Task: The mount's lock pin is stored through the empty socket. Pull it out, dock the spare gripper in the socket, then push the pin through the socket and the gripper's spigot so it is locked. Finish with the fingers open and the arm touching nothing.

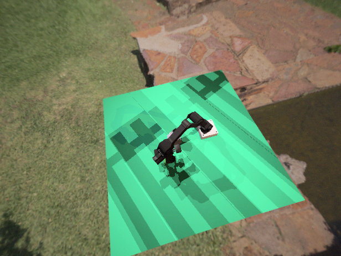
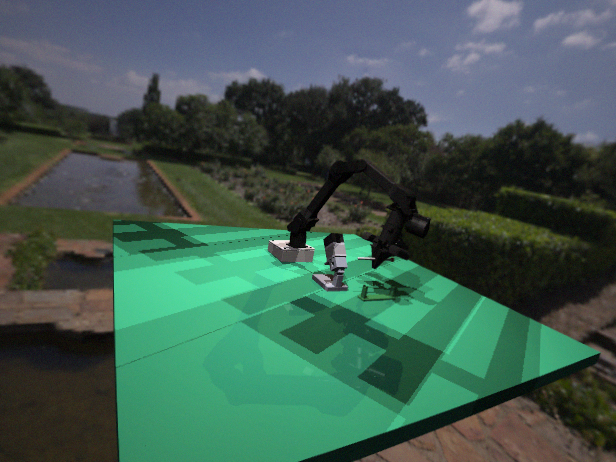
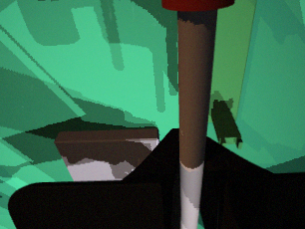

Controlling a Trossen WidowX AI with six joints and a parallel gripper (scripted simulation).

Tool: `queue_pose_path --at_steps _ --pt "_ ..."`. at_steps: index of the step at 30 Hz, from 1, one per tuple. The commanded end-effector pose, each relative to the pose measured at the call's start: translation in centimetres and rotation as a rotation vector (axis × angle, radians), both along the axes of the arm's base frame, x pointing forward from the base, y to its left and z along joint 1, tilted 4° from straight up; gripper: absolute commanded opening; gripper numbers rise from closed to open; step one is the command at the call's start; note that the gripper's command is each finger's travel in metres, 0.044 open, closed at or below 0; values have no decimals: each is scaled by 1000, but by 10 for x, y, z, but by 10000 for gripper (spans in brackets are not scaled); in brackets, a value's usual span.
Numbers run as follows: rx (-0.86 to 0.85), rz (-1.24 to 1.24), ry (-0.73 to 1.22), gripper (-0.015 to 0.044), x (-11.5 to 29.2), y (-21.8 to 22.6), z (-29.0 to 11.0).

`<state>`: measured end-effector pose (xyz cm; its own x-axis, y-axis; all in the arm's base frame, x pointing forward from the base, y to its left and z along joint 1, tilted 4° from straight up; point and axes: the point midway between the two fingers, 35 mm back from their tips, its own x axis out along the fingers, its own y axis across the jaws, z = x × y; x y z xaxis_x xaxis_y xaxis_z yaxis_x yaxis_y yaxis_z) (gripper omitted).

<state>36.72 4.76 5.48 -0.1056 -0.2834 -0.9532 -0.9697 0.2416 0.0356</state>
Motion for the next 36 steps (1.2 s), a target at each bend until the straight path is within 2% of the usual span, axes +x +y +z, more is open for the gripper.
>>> queue_pose_path --at_steps 1,16,29,36 --pt "4 -5 -6 0 -9 4 4" --pt "5 -12 -3 0 -45 11 11" --pt "9 -15 0 0 -47 9 -42" --pt "11 -15 4 0 -47 6 -38"
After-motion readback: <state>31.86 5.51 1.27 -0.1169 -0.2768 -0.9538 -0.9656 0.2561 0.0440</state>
